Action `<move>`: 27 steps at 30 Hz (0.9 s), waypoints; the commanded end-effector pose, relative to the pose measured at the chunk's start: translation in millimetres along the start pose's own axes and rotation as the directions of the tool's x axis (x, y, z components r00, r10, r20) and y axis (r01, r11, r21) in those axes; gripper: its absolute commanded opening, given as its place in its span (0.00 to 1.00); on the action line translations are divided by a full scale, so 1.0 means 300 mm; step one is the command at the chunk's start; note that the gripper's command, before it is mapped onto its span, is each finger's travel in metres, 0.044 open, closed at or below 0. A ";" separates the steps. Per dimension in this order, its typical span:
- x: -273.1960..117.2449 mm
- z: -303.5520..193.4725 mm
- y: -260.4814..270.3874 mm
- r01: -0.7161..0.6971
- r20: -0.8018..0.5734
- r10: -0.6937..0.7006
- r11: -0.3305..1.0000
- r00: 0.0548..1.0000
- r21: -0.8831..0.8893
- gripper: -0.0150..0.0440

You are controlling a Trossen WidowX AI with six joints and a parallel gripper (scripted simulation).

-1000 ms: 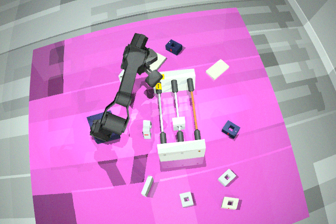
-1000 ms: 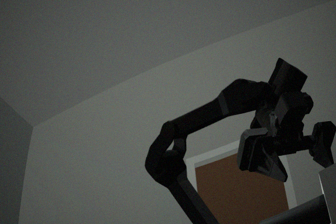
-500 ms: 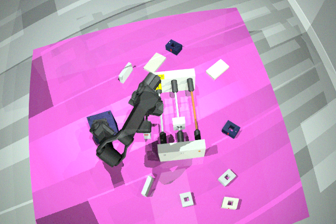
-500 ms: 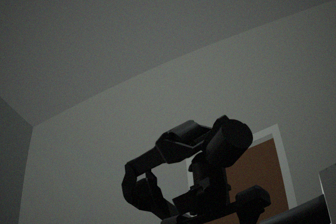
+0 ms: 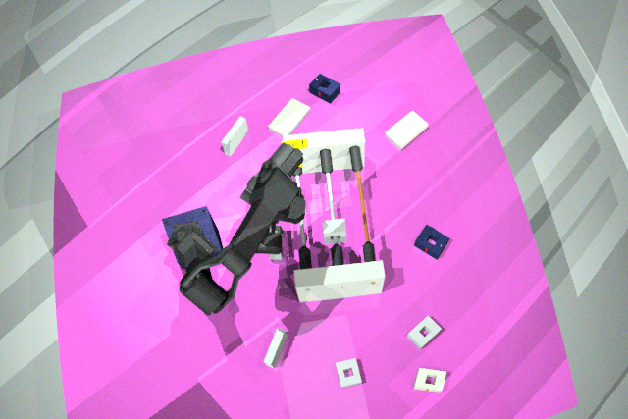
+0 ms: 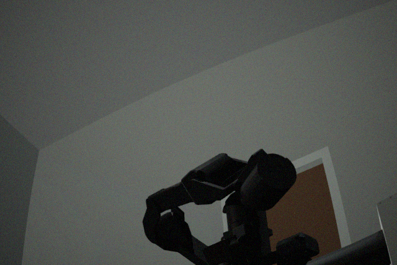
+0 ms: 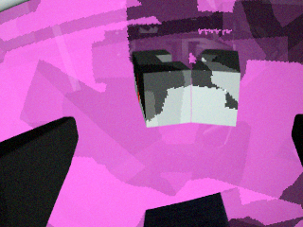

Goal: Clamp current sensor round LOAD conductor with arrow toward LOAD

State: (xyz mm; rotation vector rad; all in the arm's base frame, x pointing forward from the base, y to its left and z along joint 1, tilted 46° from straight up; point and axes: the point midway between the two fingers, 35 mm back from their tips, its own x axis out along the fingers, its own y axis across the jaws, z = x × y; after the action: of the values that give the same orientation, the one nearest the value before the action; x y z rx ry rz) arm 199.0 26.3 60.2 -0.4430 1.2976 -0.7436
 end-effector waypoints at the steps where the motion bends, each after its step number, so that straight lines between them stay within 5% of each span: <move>1: 0.020 0.002 0.000 0.001 0.003 -0.001 1.000 1.000 -0.002 1.00; 25: 0.146 -0.002 -0.007 0.005 0.005 -0.005 1.000 1.000 -0.001 1.00; 27: 0.135 -0.002 -0.005 0.003 0.001 -0.003 1.000 1.000 0.002 0.91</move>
State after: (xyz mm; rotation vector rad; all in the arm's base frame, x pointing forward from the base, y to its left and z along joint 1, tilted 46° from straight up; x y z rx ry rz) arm 201.8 -4.0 32.5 -0.4444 1.2959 -0.7468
